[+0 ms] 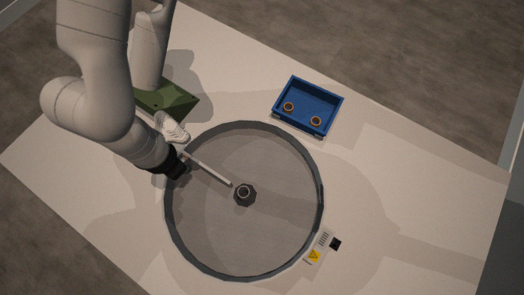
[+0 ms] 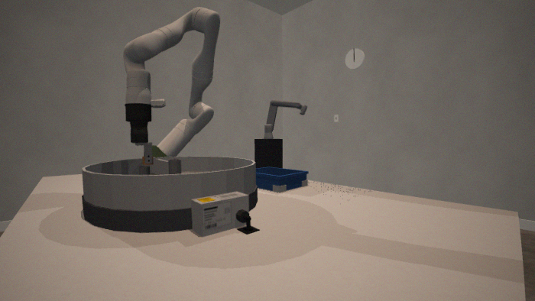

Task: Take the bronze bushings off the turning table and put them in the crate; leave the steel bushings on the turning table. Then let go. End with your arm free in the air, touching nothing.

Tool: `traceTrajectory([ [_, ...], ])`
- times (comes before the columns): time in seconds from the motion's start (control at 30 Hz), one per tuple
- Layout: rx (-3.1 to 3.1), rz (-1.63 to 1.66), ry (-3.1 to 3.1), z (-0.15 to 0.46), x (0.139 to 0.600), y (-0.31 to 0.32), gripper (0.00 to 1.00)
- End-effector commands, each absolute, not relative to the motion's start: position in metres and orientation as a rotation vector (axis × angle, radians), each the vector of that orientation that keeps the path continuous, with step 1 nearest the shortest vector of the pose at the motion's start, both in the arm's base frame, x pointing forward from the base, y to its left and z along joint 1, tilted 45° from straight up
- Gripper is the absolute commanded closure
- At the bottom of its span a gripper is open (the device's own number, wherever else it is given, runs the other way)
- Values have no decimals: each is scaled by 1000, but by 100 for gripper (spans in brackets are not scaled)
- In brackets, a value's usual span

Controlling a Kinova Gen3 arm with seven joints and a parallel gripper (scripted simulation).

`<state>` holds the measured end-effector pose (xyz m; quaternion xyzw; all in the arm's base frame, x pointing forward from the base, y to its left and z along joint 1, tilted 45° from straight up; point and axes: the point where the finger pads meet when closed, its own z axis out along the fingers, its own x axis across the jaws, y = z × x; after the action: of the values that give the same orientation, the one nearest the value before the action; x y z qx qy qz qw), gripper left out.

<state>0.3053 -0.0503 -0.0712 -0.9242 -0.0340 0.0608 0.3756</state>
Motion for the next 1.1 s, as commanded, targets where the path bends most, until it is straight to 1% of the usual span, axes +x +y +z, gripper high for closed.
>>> traceTrajectory([
  [0.0,-2367,151,-86,-68,307,-54,100],
  [1.0,-2367,151,-86,-62,308,-60,100],
  [1.07,-2367,151,-86,-53,310,-68,100],
])
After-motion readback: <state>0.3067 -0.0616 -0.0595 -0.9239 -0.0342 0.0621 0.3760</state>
